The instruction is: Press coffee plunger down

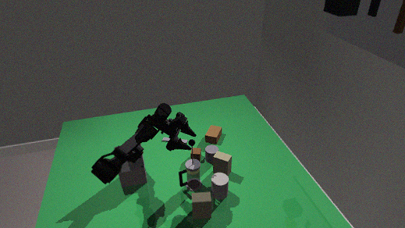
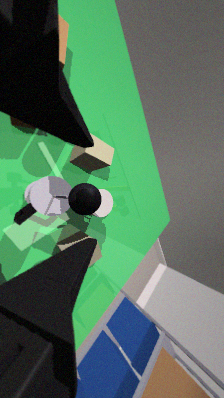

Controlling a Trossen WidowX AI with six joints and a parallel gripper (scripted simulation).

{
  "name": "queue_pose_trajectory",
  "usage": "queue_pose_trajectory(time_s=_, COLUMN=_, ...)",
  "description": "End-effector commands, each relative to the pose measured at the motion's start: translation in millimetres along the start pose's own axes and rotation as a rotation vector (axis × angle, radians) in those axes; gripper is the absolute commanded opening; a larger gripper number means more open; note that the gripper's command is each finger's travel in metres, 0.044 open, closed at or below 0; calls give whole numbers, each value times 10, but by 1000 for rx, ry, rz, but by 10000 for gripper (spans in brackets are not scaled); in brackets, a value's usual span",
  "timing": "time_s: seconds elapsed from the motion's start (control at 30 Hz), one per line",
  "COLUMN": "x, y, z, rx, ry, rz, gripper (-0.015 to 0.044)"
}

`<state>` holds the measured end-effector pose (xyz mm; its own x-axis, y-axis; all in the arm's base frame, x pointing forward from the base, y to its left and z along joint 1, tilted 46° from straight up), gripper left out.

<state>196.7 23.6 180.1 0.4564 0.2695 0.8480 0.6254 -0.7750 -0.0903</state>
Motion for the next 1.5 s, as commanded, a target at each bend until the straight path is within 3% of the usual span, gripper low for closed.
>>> queue_pose_trajectory(time_s=0.0, x=-6, y=-18, z=-44, rx=6, ry=-12, rz=-29, gripper=440)
queue_pose_trajectory(time_s=0.03, x=-6, y=-18, z=-46, rx=6, ry=-13, rz=-30, gripper=440)
queue_pose_trajectory(time_s=0.43, x=-6, y=-18, z=-46, rx=6, ry=-13, rz=-30, gripper=125)
queue_pose_trajectory(time_s=1.47, x=-208, y=179, z=9, rx=3, ry=-10, rz=-8, gripper=119)
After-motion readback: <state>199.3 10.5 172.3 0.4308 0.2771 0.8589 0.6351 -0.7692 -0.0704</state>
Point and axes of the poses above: the point midway between the two fingers, 35 mm back from their tips, its own y axis out along the fingers, its own z axis across the jaws, x = y × z, the point moved 8 cm from there along -y, back along the fingers, and after that the axes turned 8 degrees about y, right-handed, at the moved point
